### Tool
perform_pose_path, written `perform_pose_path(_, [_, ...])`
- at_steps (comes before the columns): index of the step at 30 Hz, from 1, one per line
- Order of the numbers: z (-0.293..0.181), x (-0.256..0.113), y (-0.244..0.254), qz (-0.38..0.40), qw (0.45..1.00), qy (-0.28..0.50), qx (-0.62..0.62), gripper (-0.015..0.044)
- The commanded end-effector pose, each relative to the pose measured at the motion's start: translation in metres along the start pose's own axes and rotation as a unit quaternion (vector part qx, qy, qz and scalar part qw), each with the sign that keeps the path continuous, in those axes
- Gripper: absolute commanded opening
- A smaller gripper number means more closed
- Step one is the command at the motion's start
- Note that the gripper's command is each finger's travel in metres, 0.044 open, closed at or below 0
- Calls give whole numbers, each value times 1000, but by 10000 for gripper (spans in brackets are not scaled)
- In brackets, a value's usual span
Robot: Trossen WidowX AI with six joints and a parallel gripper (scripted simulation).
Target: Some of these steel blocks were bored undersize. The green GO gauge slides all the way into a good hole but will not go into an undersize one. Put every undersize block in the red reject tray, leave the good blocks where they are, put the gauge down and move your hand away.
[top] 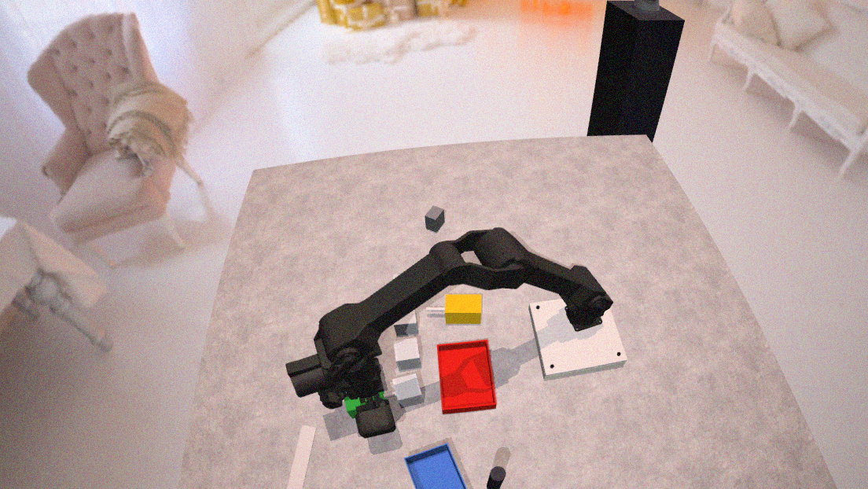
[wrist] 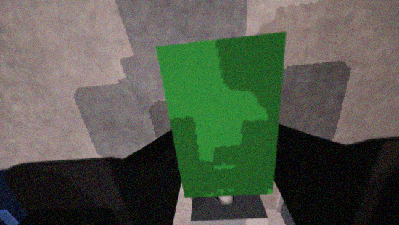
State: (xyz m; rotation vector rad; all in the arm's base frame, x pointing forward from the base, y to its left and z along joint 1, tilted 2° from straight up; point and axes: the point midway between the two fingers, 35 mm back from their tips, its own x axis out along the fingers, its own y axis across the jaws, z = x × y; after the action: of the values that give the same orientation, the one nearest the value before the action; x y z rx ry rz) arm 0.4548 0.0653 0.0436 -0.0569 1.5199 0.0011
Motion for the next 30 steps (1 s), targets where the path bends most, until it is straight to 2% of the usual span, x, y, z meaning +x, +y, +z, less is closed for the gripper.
perform_pose_path(1, [0,-5,0,0,1000,-7,2,0])
perform_pose_path(30, [-8,-5,0,0,1000,-7,2,0])
